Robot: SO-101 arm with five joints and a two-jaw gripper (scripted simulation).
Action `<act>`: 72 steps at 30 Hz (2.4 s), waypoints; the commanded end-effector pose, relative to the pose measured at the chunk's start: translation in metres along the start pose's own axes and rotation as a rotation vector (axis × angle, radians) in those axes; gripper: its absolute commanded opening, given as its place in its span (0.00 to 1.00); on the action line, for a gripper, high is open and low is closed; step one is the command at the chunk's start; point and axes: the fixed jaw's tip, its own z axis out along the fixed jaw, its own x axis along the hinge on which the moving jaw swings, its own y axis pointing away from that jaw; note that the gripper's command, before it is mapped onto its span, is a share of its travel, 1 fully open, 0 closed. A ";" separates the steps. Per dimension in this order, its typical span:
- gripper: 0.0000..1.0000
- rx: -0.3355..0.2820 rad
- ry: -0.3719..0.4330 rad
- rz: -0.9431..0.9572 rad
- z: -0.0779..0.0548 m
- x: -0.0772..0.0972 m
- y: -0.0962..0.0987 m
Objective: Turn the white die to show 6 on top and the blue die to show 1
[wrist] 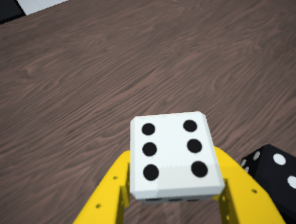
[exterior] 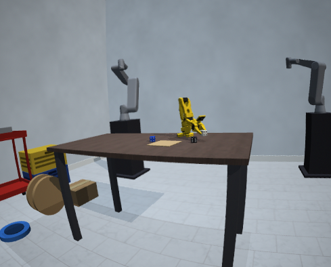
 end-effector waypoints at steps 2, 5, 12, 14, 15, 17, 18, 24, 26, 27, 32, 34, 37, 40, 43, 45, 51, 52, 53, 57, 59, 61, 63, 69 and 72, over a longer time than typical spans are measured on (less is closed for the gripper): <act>0.00 0.009 -0.037 -0.002 0.001 -0.007 -0.002; 0.00 0.009 -0.037 -0.002 0.002 -0.005 -0.002; 0.00 0.009 -0.037 -0.002 0.003 -0.002 -0.002; 0.00 0.009 -0.037 -0.002 0.003 -0.002 -0.002; 0.00 0.009 -0.037 -0.002 0.003 -0.002 -0.002; 0.00 0.009 -0.037 -0.002 0.003 -0.002 -0.002; 0.00 0.009 -0.037 -0.002 0.003 -0.001 -0.002; 0.00 0.009 -0.037 -0.002 0.005 0.001 -0.002; 0.00 0.009 -0.037 -0.002 0.005 0.003 -0.002; 0.00 0.009 -0.037 -0.002 0.005 0.003 -0.002; 0.00 0.009 -0.037 -0.002 0.006 0.004 -0.002; 0.00 0.009 -0.037 -0.002 0.006 0.004 -0.002; 0.00 0.009 -0.037 -0.002 0.006 0.005 -0.002; 0.00 0.009 -0.037 -0.002 0.007 0.006 -0.002; 0.00 0.009 -0.037 -0.002 0.008 0.008 -0.002; 0.00 0.009 -0.037 -0.002 0.008 0.009 -0.003; 0.00 0.009 -0.037 -0.002 0.008 0.010 -0.003; 0.00 0.009 -0.037 -0.002 0.008 0.010 -0.003; 0.00 0.009 -0.037 -0.002 0.008 0.010 -0.003; 0.00 0.009 -0.037 -0.002 0.009 0.012 -0.003; 0.00 0.009 -0.037 -0.002 0.010 0.013 -0.003; 0.00 0.009 -0.037 -0.002 0.010 0.014 -0.003; 0.00 0.009 -0.037 -0.002 0.010 0.015 -0.003; 0.00 0.009 -0.037 -0.002 0.010 0.015 -0.003; 0.00 0.009 -0.037 -0.002 0.011 0.016 -0.003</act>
